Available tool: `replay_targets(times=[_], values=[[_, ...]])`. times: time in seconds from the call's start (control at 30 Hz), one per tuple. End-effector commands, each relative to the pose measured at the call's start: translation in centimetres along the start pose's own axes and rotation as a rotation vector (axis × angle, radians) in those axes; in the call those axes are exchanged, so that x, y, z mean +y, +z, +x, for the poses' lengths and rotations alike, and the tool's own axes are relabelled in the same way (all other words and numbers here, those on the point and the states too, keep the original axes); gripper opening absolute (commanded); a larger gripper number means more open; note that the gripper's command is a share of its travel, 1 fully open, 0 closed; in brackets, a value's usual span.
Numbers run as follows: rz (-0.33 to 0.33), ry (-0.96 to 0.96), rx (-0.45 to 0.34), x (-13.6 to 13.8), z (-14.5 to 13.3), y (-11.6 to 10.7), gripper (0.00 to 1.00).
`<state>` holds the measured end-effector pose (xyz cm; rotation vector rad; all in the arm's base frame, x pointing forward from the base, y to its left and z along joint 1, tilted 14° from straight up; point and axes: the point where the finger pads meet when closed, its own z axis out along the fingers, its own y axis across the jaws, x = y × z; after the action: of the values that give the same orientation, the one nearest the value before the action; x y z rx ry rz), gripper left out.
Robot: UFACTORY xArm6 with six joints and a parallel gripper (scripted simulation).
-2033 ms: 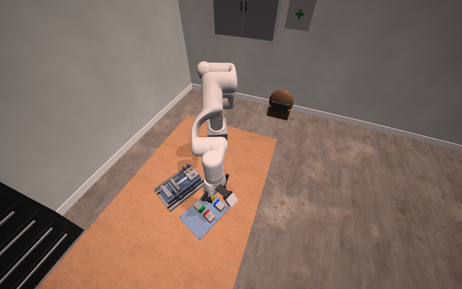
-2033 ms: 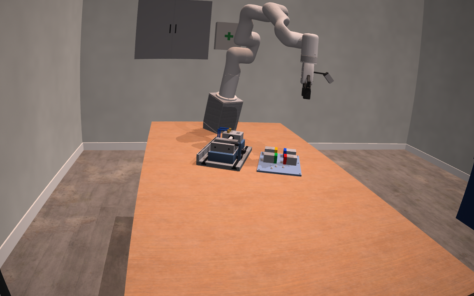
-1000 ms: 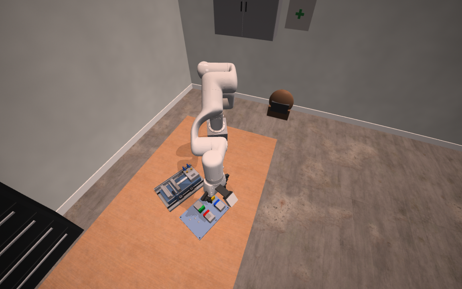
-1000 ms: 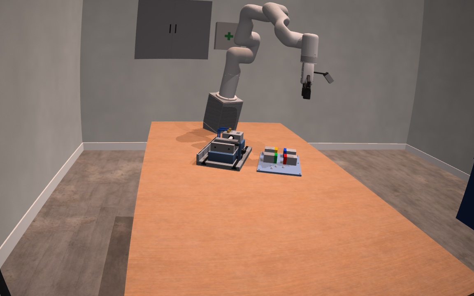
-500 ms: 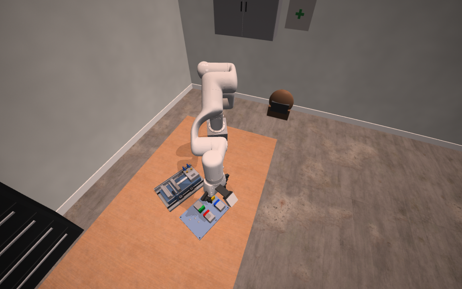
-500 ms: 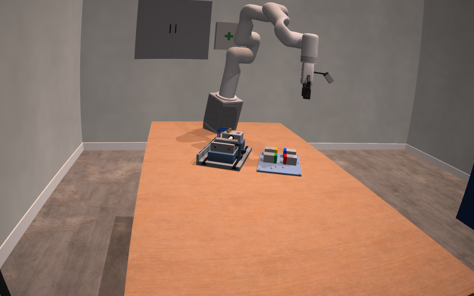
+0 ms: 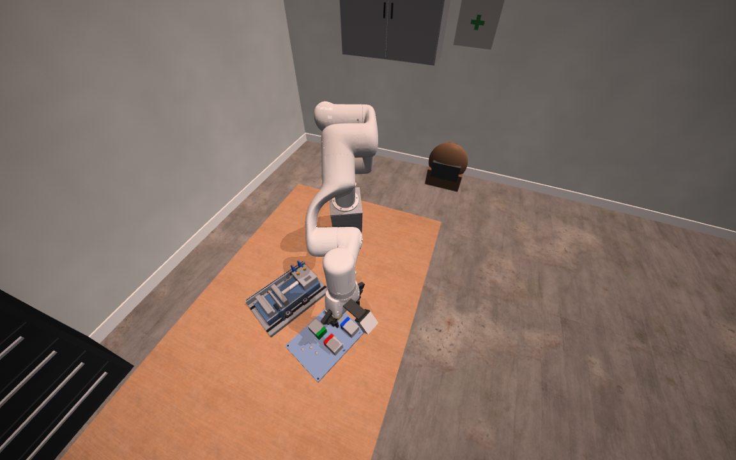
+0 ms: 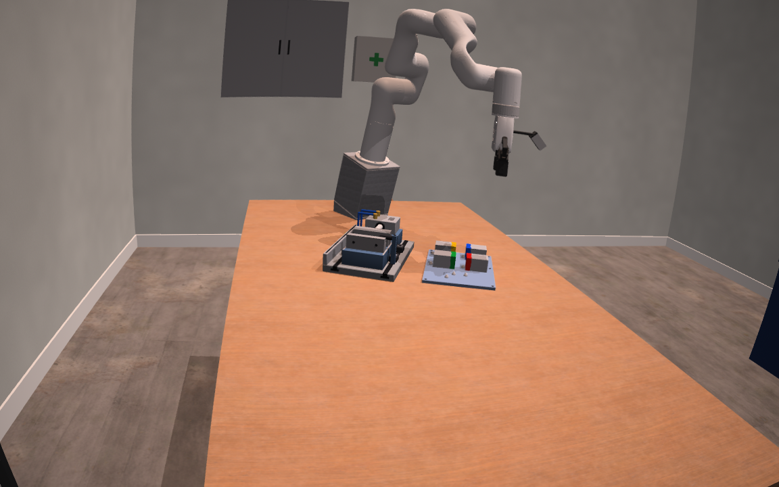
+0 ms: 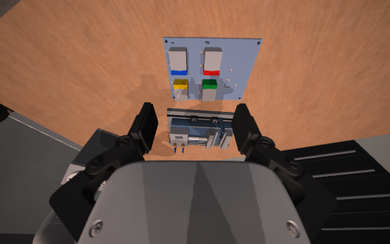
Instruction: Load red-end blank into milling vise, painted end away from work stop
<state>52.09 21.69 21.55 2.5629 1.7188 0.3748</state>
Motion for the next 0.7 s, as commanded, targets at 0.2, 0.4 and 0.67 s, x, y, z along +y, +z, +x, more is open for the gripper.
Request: replay_targets(times=[0.2,0.4,0.67], values=[[-0.003,0.000,0.003,0.2,-0.6,1.9,1.00],[-0.005,0.000,0.005,0.5,-4.1,2.2,1.00],[-0.006,0.000,0.006,0.7,-5.9,2.4,1.00]])
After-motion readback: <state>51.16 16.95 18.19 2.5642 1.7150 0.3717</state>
